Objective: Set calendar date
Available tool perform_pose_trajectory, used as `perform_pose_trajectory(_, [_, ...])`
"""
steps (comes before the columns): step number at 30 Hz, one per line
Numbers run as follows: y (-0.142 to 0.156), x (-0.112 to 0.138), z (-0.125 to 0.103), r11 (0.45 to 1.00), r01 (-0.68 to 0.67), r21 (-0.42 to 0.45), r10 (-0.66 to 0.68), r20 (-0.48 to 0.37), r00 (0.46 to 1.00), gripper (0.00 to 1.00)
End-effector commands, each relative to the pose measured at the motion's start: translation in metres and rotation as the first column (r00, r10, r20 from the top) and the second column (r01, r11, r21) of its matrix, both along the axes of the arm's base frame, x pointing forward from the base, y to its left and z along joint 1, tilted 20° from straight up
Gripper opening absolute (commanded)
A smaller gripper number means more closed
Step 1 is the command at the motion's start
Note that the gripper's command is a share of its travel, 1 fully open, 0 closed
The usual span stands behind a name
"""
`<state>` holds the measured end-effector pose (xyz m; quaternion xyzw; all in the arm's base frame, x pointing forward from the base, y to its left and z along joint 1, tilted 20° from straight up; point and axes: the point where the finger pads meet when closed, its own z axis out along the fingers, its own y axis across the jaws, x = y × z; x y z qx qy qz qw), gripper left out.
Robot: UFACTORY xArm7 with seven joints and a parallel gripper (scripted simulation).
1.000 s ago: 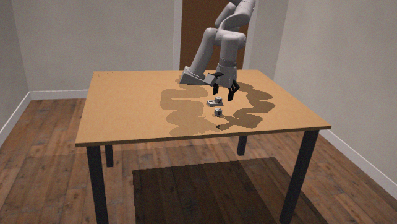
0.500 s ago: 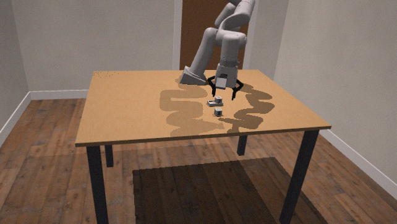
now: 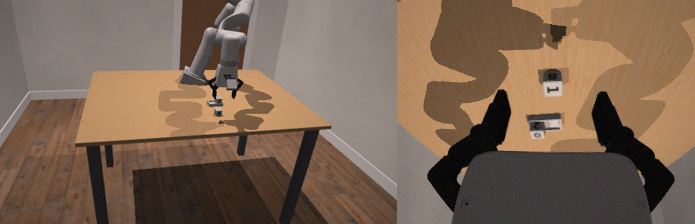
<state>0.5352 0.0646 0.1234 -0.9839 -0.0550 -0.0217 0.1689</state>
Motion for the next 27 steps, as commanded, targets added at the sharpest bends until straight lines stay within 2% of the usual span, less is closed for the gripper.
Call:
perform_pose_trajectory(1, [-0.001, 0.002, 0.002, 0.999, -0.037, 0.003, 0.037, 0.019, 0.999, 1.00])
perform_pose_trajectory(14, [0.001, 0.003, -0.003, 0.998, -0.060, 0.002, 0.060, 0.027, 0.998, 1.00])
perform_pose_trajectory(17, [0.005, 0.003, -0.015, 0.998, -0.060, 0.002, 0.060, 0.027, 0.998, 1.00])
perform_pose_trajectory(19, [0.005, 0.003, -0.015, 0.998, -0.060, 0.002, 0.060, 0.027, 0.998, 1.00])
perform_pose_trajectory(27, [0.016, 0.005, -0.049, 0.998, -0.060, 0.002, 0.060, 0.027, 0.998, 1.00])
